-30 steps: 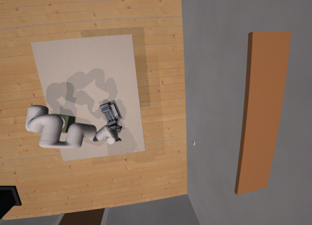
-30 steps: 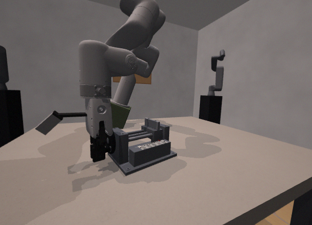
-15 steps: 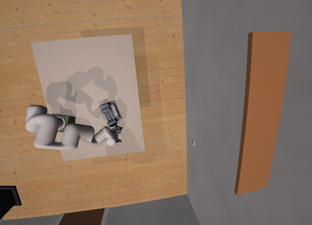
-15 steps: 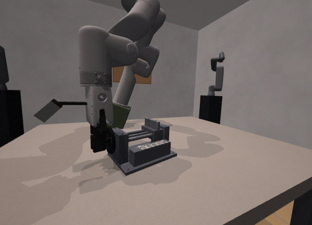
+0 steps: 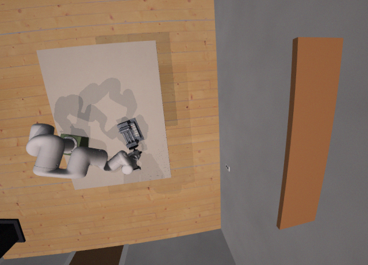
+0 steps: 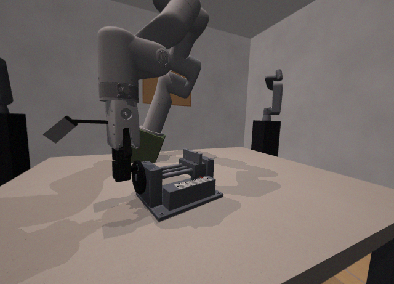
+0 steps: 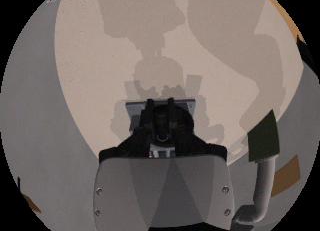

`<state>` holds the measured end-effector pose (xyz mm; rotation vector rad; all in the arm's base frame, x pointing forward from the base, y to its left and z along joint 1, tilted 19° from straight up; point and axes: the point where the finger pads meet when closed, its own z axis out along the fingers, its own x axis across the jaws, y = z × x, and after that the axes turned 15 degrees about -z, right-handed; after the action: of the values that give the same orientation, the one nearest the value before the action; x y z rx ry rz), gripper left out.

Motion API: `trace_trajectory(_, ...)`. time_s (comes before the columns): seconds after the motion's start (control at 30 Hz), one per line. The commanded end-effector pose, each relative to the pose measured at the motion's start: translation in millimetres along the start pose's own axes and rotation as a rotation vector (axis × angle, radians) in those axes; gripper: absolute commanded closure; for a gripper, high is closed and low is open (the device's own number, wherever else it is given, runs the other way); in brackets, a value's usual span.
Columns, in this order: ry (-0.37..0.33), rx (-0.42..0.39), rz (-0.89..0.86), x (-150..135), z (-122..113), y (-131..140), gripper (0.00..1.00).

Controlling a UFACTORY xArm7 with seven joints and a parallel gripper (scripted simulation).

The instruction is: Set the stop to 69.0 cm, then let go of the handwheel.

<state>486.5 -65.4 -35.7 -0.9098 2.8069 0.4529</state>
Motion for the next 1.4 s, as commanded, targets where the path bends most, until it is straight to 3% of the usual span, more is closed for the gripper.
trace_trajectory(0.0, -0.001, 0.003, 0.002, 5, -2, 0, 0.94)
trace_trajectory(0.73, -0.001, 0.003, 0.002, 34, 22, 8, 0.94)
trace_trajectory(1.37, -0.001, 0.003, 0.002, 20, 49, 4, 0.94)
